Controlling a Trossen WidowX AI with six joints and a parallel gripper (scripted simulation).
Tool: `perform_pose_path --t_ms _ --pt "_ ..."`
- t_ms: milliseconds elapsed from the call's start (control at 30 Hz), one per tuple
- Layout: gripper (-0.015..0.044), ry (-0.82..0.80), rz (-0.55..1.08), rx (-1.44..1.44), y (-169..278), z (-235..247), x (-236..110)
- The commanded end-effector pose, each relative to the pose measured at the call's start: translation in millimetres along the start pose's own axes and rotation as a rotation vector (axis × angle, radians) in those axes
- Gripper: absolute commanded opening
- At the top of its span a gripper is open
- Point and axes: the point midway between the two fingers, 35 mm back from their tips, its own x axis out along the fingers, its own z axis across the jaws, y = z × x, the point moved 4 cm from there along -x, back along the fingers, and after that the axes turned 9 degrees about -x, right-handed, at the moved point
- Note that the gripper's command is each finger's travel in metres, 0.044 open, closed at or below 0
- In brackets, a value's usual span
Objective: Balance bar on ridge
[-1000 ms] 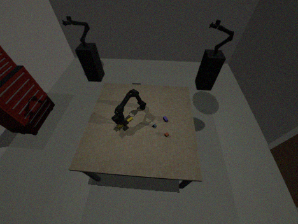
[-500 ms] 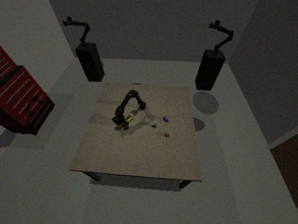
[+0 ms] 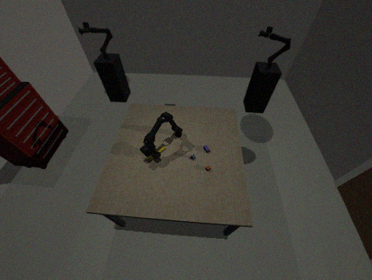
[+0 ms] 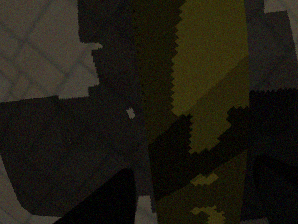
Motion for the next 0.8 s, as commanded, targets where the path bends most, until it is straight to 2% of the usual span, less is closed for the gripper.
perform_pose_path --t_ms 0,267,400,767 --pt "0.0157 0.000 0.000 0.000 0.0 0.0 0.0" --pt "0.0104 0.000 0.000 0.000 0.0 0.0 0.0" --pt "0.0000 0.000 0.000 0.000 -1.2 0.0 -6.2" --pt "0.0000 0.001 -0.001 -0.001 -4.6 0.0 -34.2"
